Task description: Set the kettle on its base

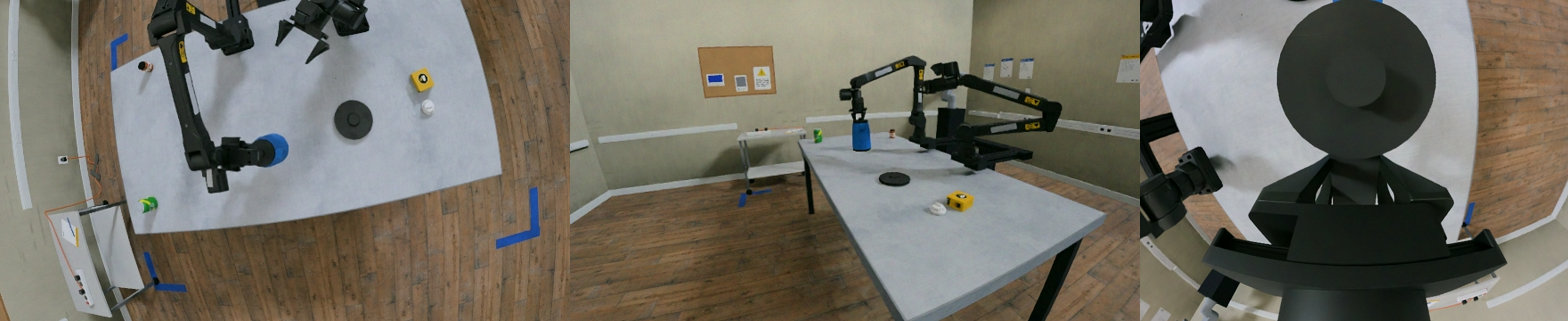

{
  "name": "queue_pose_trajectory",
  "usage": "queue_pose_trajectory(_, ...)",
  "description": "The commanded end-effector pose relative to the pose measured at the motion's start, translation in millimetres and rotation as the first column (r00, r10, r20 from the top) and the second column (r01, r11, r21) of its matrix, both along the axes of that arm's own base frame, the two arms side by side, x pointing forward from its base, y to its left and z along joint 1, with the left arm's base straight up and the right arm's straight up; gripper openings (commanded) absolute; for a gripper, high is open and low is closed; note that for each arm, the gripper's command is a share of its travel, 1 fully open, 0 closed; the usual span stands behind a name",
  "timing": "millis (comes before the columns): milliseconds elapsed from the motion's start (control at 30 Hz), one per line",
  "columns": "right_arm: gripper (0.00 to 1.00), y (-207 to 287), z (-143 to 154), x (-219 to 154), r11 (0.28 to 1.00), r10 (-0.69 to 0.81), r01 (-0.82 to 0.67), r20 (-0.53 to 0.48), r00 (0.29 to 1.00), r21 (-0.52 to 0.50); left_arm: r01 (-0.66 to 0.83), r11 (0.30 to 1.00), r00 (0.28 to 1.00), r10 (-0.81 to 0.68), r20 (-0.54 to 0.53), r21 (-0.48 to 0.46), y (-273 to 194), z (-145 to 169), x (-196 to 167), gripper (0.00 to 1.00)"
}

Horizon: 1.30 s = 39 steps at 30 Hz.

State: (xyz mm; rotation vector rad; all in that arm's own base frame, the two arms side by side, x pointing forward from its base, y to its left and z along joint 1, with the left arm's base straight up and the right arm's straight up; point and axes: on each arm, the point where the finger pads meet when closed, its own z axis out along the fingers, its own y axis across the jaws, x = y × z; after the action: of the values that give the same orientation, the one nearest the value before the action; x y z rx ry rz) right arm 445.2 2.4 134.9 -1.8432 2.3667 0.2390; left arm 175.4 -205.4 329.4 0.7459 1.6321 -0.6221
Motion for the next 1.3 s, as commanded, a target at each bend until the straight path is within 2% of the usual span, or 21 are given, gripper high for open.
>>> queue_pose_trajectory(0,0.3,-1,41,26,1.0,-0.013,0.013,0.084,0.996,0.002,-0.002,1.0,1.0,0.002,0.023,-0.018,1,18,0,1.0)
queue_pose_trajectory(367,0.3,-1,41,26,1.0,-0.011,0.011,0.084,0.996,0.002,-0.002,1.0,1.0,0.002,0.023,-0.018,1,18,0,1.0)
queue_pose_trajectory(567,0.3,24,40,19,1.0,0.03,-0.031,0.095,0.995,0.006,-0.018,1.0,0.998,0.017,0.053,0.022,6,27,6,1.0)
queue_pose_trajectory(733,0.3,91,26,15,0.987,0.158,-0.16,0.083,0.984,0.008,-0.039,0.989,0.997,0.03,0.068,0.14,19,20,21,1.0)
queue_pose_trajectory(800,0.3,121,34,21,0.976,0.214,-0.216,0.111,0.971,0.007,-0.044,0.982,0.998,0.034,0.062,0.182,26,17,28,1.0)
queue_pose_trajectory(867,0.3,148,23,19,0.963,0.267,-0.269,0.092,0.959,0.008,-0.047,0.978,0.998,0.037,0.051,0.205,30,12,31,1.0)
queue_pose_trajectory(1033,0.3,211,19,13,0.92,0.389,-0.391,0.098,0.916,0.005,-0.053,0.965,0.999,0.048,0.025,0.257,42,4,40,1.0)
queue_pose_trajectory(1100,0.3,211,19,13,0.92,0.389,-0.391,0.098,0.916,0.005,-0.053,0.965,0.999,0.048,0.025,0.257,42,4,40,1.0)
queue_pose_trajectory(1267,0.3,270,14,5,0.865,0.499,-0.502,0.099,0.861,0.004,-0.052,0.948,0.998,0.059,-0.011,0.314,60,-4,50,1.0)
